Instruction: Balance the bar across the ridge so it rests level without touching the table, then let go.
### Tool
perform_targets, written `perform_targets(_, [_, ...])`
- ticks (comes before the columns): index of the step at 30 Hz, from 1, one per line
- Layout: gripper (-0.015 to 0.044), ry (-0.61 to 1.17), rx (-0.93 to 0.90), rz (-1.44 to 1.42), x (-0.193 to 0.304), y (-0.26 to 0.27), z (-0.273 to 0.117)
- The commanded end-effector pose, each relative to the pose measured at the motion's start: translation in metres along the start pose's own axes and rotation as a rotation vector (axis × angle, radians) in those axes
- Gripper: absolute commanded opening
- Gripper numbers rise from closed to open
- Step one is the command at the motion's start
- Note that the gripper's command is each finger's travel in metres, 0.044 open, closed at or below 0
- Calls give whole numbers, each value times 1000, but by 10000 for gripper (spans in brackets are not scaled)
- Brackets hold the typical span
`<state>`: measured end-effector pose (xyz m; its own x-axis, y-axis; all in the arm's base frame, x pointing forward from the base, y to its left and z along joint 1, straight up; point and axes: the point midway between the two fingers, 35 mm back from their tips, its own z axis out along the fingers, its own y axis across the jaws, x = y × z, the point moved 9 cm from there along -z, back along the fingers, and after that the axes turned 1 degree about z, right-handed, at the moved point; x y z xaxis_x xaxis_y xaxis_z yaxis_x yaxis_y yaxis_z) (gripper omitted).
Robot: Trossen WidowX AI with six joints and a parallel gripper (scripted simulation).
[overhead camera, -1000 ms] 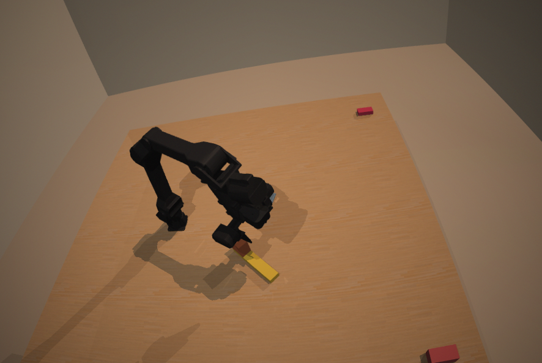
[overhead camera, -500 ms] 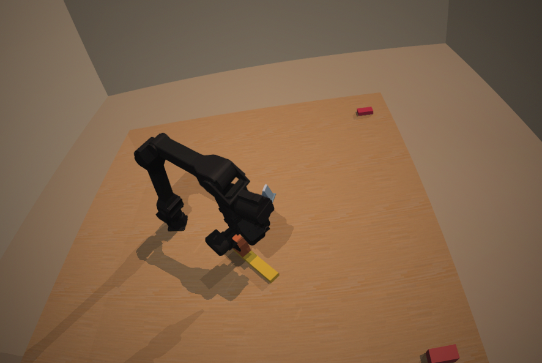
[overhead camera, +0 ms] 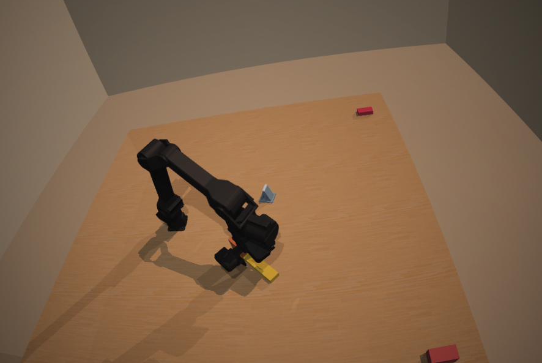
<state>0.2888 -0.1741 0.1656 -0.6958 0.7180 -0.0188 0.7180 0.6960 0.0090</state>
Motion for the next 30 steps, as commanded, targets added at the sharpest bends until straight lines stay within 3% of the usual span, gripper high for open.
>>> perform_targets(1, [315,-7,2,7,0,-1,3])
perform_targets(30, [315,-7,2,7,0,-1,27])
